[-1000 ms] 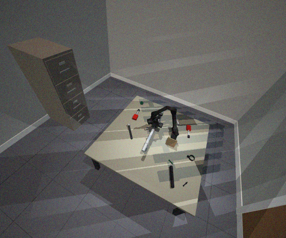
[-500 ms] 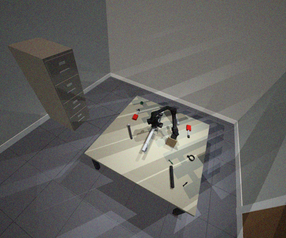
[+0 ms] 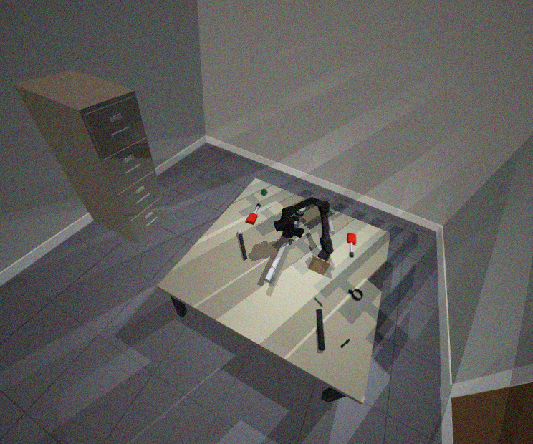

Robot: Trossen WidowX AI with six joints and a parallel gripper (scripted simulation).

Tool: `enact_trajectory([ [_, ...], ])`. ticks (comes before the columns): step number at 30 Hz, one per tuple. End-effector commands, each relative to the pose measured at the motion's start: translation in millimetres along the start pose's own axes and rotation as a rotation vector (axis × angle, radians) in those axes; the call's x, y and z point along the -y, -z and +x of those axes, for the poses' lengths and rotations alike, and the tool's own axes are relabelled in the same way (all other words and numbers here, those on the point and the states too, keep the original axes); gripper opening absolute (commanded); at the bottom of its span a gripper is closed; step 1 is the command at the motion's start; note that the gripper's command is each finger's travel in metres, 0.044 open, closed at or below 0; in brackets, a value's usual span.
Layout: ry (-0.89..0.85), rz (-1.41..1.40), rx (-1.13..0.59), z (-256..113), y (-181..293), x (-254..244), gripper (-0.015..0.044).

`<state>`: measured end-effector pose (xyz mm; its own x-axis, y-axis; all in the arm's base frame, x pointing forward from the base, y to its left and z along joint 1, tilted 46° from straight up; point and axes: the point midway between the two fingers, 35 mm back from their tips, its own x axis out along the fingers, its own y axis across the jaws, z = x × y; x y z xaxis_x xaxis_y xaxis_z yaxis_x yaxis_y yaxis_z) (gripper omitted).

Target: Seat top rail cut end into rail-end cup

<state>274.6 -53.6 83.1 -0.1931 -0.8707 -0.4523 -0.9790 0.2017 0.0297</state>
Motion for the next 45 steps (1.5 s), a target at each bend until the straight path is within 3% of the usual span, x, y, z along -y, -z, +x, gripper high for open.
enact_trajectory([
  [1,0.015,0.007,-0.001,-3.2,6.3,1.8,0.0000],
  [45,-0.009,-0.002,0.004,4.2,21.4,1.3,0.0000],
])
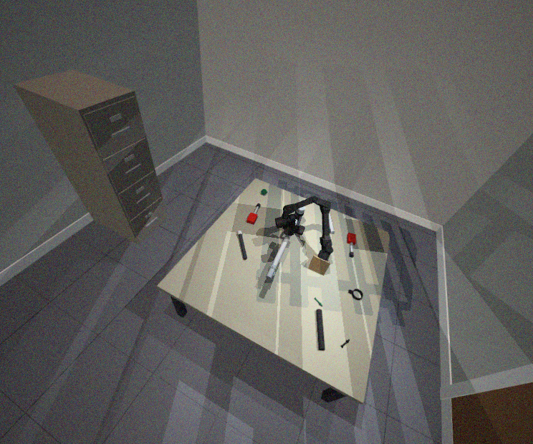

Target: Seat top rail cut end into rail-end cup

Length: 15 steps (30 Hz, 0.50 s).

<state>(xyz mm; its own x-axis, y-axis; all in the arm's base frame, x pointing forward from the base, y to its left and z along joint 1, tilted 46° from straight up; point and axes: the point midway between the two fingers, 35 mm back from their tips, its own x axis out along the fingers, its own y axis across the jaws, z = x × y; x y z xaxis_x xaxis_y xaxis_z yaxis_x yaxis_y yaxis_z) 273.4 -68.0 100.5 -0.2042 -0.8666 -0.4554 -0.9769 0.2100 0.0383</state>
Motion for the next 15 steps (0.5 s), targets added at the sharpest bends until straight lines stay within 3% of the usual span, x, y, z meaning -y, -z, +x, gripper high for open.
enact_trajectory([
  [1,0.002,0.002,0.000,-0.6,-0.6,0.1,0.0000],
  [5,0.002,0.002,0.000,-0.6,-0.6,0.1,0.0000],
  [15,0.004,0.001,0.000,-1.3,-0.9,0.1,0.0263],
])
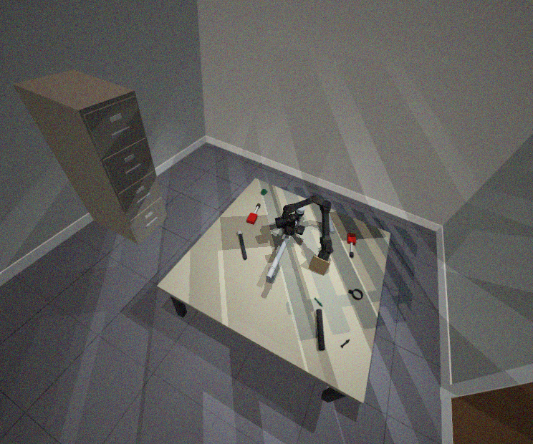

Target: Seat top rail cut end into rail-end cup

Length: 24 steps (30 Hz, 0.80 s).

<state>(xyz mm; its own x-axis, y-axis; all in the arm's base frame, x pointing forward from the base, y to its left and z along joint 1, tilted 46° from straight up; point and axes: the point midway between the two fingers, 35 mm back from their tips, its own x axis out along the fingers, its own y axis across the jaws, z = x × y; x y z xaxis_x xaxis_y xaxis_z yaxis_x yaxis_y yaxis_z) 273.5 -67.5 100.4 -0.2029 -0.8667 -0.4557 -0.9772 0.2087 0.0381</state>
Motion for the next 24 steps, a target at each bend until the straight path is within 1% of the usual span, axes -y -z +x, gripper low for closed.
enact_trajectory([
  [1,0.004,0.001,0.001,-2.2,-1.4,0.0,0.0289],
  [7,0.036,-0.015,0.021,-21.5,-12.2,-1.7,0.0440],
  [13,0.074,-0.036,0.045,-45.7,-25.6,-6.5,0.0440],
  [18,0.090,-0.037,0.051,-49.7,-24.8,-6.7,0.0440],
  [24,0.193,-0.044,0.130,-87.9,-23.9,-12.9,0.0440],
])
